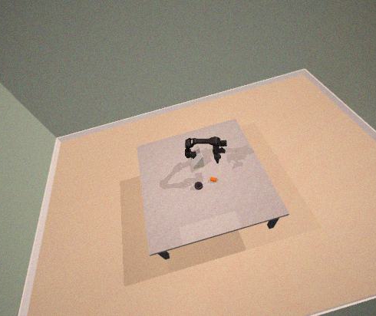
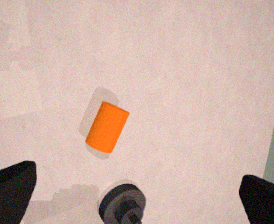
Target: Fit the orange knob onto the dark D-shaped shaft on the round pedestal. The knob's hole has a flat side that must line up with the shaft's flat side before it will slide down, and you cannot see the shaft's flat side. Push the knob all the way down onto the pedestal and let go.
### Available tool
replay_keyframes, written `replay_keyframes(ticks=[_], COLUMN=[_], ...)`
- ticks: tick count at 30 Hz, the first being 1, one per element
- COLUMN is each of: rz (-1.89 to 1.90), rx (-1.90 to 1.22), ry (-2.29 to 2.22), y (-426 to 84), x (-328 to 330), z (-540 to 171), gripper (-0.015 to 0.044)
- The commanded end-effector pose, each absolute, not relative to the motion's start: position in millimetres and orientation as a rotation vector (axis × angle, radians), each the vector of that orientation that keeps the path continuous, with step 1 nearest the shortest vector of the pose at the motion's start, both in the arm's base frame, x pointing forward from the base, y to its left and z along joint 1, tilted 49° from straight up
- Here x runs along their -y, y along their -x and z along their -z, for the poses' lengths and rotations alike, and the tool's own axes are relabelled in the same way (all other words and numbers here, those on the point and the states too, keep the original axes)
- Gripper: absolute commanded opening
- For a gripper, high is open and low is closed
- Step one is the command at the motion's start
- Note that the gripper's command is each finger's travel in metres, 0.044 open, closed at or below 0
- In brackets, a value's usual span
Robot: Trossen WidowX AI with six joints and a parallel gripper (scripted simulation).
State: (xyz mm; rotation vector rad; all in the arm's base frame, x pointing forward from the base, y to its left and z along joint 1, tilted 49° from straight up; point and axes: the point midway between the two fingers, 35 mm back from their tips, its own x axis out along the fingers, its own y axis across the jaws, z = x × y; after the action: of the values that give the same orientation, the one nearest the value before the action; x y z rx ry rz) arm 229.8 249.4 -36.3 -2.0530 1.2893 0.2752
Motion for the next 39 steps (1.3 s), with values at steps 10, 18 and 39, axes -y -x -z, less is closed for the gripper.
replay_keyframes(ticks=[10,18,39], rz=[0.017,0.059,0.090], rx=[-1.906,-1.964,-2.000], ry=[1.648,1.626,1.571], y=[-320.8,-324.8,-327.3], x=[-111.4,-90.7,-68.7], z=[77.4,92.1,111.0], gripper=[0.0440,0.0440,0.0440])
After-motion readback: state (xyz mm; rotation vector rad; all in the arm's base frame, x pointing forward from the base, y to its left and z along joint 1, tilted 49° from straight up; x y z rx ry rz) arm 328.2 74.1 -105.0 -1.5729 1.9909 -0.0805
